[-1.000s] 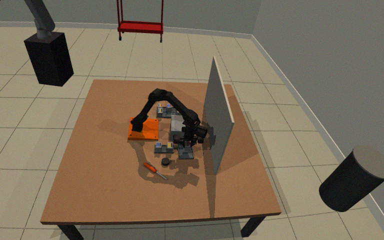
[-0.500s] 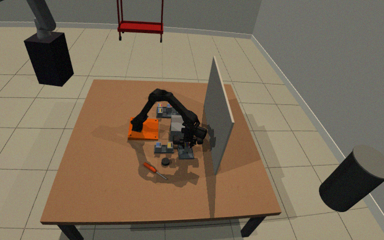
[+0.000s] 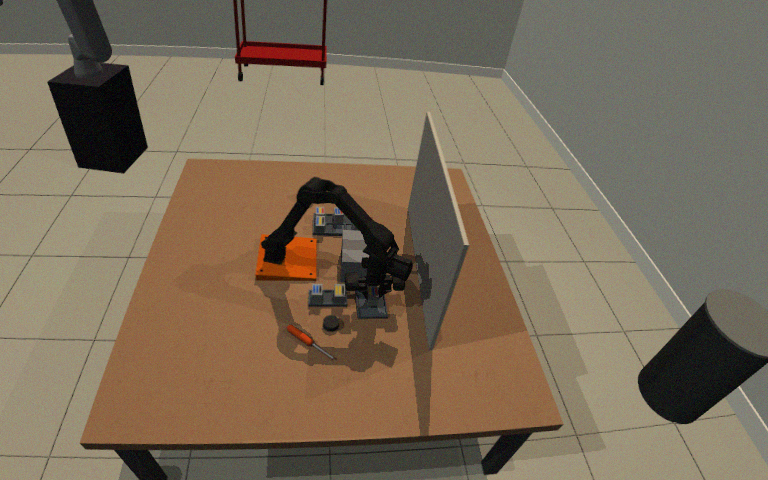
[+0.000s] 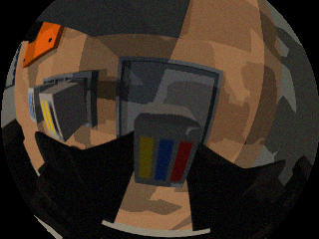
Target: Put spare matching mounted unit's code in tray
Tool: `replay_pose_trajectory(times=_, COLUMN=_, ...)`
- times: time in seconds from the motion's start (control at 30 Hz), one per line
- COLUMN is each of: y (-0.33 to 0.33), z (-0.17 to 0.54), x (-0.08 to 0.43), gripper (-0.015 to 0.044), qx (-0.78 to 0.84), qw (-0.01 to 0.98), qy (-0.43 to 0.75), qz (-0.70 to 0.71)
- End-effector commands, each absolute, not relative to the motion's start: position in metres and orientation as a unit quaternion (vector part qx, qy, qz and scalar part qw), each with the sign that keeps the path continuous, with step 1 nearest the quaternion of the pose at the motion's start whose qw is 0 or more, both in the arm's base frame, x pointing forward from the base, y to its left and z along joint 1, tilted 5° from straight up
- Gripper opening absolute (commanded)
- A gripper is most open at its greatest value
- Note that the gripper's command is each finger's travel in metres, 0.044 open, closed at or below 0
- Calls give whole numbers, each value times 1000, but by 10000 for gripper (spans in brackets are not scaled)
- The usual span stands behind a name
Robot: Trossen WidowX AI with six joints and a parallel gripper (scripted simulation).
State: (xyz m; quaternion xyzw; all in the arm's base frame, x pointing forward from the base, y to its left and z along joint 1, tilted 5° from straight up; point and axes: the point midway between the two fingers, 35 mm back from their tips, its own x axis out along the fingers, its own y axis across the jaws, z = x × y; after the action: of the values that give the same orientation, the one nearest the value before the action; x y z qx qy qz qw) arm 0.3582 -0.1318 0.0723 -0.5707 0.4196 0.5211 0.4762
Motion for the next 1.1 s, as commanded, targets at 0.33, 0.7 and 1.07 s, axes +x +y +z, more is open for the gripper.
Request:
replay_pose_trajectory(times=0.33, y=-132, z=70, x=358, gripper=210, qx=-571, qw=476, qy=420, qz=521)
replay_pose_trajectory(times=0.7, y=-132, z=80, x=358, gripper=440, qx=-571, qw=476, qy=420, qz=521)
replay_pose_trajectory(times=1.07, y=-133, z=176, x=346, gripper=440, qx=-570, qw=477, qy=422, qz=519)
